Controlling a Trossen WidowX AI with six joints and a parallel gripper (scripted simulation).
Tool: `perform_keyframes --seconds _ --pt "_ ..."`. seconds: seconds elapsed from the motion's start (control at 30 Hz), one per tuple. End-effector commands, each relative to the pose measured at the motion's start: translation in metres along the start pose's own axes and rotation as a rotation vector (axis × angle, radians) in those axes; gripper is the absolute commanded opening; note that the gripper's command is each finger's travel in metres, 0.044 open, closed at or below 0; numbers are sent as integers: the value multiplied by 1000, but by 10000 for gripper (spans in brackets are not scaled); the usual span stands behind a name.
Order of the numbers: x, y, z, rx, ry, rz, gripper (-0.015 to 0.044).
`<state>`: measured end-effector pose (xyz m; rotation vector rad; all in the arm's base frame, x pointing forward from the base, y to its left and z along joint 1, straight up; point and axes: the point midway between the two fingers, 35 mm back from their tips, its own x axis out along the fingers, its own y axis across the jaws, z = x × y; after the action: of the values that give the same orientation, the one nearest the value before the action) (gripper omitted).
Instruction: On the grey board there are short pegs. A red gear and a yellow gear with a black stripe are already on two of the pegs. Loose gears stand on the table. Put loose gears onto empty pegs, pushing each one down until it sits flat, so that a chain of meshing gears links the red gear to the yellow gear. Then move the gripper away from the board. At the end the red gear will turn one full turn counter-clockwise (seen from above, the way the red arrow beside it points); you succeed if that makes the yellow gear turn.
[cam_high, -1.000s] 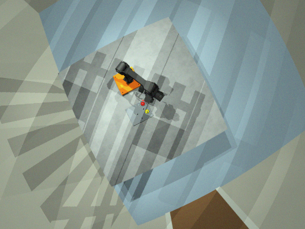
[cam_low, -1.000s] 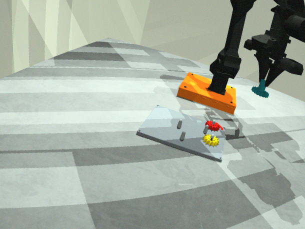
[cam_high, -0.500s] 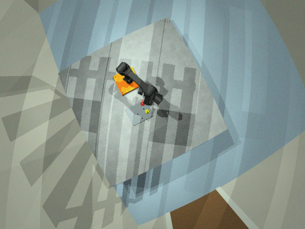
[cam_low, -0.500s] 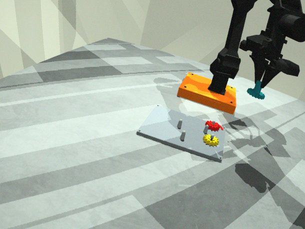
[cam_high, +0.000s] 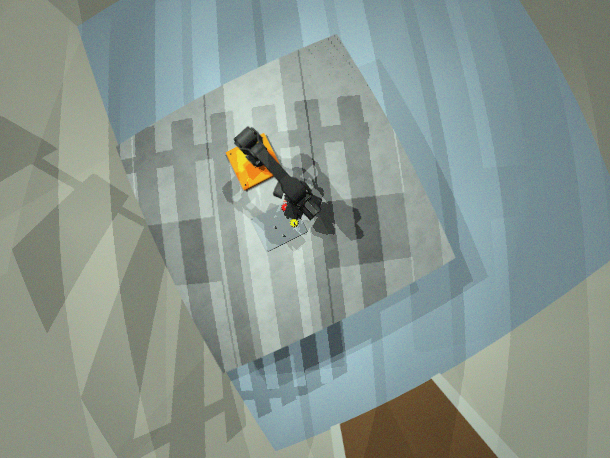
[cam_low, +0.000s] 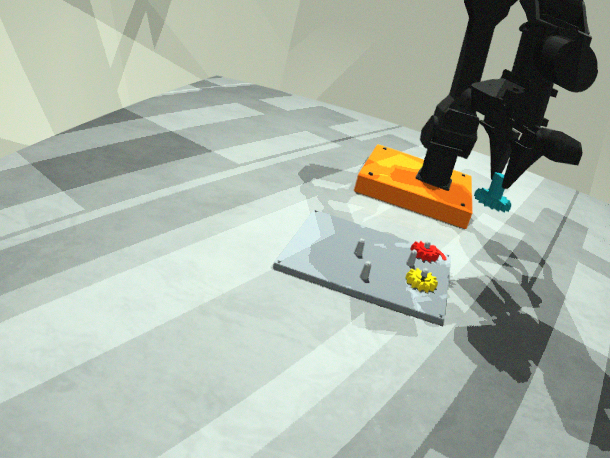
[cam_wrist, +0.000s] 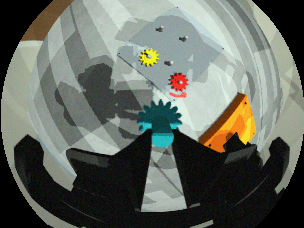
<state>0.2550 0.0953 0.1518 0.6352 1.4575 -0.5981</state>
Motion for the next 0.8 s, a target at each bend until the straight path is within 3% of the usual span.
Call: perform_keyframes --seconds 0.0,0.77 --pt "8 -2 10 -1 0 -6 0" --pt "38 -14 59 4 -5 -7 0"
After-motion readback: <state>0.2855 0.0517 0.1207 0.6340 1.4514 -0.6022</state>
